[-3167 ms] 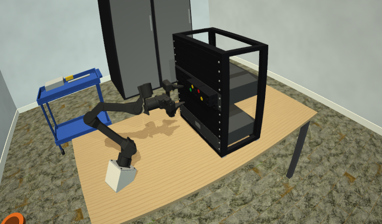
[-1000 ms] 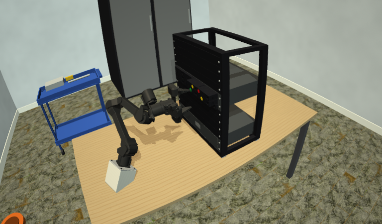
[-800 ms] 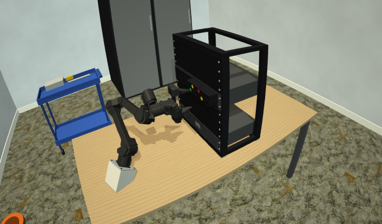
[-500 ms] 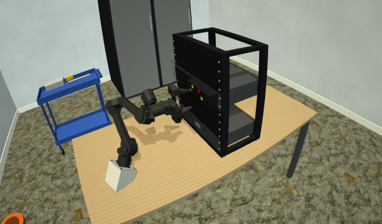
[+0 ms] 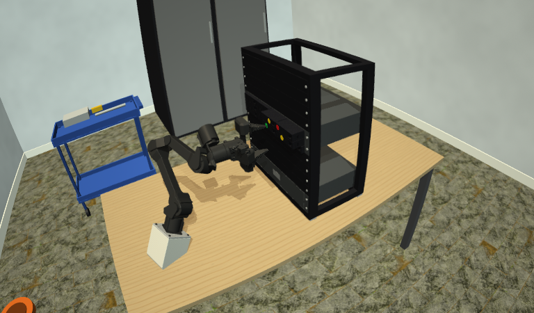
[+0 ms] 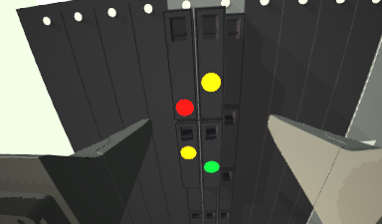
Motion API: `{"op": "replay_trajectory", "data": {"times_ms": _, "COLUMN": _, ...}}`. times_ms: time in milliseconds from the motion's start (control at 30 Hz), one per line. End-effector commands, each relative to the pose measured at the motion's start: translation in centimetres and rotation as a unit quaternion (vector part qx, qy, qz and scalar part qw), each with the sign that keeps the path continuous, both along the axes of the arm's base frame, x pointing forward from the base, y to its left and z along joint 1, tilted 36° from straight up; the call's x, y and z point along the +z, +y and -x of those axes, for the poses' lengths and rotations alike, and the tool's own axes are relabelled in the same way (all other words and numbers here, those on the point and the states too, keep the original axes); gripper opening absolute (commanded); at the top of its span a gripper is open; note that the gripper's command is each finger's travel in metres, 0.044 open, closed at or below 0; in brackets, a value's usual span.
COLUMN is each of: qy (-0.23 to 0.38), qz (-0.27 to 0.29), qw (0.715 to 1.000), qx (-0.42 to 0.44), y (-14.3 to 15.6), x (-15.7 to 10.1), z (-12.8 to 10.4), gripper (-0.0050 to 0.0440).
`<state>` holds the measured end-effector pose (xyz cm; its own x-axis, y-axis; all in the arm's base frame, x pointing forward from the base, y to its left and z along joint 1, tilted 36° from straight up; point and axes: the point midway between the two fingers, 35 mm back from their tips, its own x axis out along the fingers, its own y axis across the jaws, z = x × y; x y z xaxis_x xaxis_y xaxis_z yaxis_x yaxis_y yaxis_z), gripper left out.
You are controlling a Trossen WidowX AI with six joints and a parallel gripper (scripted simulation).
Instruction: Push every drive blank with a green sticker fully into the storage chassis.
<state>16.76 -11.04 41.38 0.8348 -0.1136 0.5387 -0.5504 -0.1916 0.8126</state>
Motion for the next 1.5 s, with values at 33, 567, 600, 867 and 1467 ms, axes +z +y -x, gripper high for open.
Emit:
{"op": "replay_trajectory", "data": {"times_ms": 33, "qy": -0.001, "qz": 0.005, "qw": 1.000, "qx": 0.002, "y": 0.18, "x": 0.29, "z": 0.06, "gripper": 0.0440}}
{"op": "replay_trajectory", "data": {"times_ms": 567, "qy": -0.001, "qz": 0.005, "qw": 1.000, "qx": 0.002, "y": 0.18, "x": 0.29, "z": 0.06, "gripper": 0.0440}}
{"op": "replay_trajectory", "data": {"times_ms": 600, "qy": -0.001, "qz": 0.005, "qw": 1.000, "qx": 0.002, "y": 0.18, "x": 0.29, "z": 0.06, "gripper": 0.0440}}
{"op": "replay_trajectory", "data": {"times_ms": 867, "qy": -0.001, "qz": 0.005, "qw": 1.000, "qx": 0.002, "y": 0.18, "x": 0.29, "z": 0.06, "gripper": 0.0000}}
{"op": "replay_trajectory", "data": {"times_ms": 1467, "qy": -0.001, "qz": 0.005, "qw": 1.000, "qx": 0.002, "y": 0.18, "x": 0.29, "z": 0.06, "gripper": 0.0000}}
